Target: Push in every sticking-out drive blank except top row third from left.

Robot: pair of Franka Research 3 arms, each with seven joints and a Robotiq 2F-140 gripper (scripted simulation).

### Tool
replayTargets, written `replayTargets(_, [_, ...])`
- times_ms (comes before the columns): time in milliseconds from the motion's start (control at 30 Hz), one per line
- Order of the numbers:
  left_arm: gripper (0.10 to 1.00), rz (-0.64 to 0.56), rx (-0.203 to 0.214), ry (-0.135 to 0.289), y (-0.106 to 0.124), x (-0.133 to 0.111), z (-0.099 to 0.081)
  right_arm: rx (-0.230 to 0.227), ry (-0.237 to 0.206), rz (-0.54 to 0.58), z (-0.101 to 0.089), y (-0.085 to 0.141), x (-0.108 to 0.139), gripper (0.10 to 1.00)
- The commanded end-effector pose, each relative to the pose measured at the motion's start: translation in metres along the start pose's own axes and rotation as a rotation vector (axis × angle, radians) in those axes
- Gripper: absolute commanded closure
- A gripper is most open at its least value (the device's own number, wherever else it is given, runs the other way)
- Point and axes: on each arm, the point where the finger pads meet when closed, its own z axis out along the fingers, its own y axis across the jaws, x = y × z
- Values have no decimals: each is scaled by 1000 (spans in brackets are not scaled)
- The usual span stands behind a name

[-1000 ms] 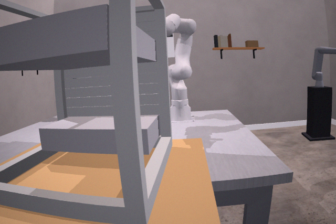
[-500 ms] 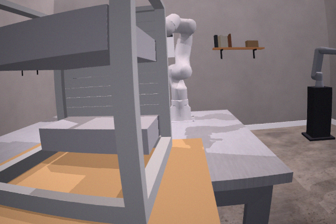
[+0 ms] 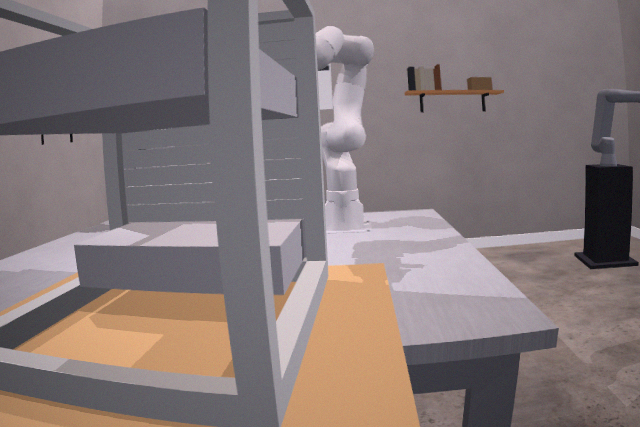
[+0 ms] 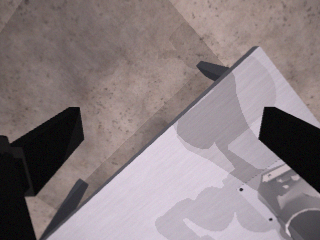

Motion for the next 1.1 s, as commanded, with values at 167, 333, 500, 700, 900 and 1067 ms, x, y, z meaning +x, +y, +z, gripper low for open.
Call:
replayTargets(167, [999, -2, -1, -2, 1, -1, 1, -2, 0, 5, 0, 2, 0, 98])
replayTargets(333, [999, -2, -1, -2, 1, -1, 3, -2, 0, 5, 0, 2, 0, 98])
replayTargets(500, [999, -2, -1, -2, 1, -1, 10, -2, 0, 5, 0, 2, 0, 98])
replayTargets(700, [999, -2, -1, -2, 1, -1, 11, -2, 0, 5, 0, 2, 0, 98])
replayTargets(900, [999, -2, -1, -2, 1, -1, 11, -2, 0, 5, 0, 2, 0, 98])
replayTargets(1067, [999, -2, -1, -2, 1, -1, 18, -2, 0, 5, 0, 2, 0, 98])
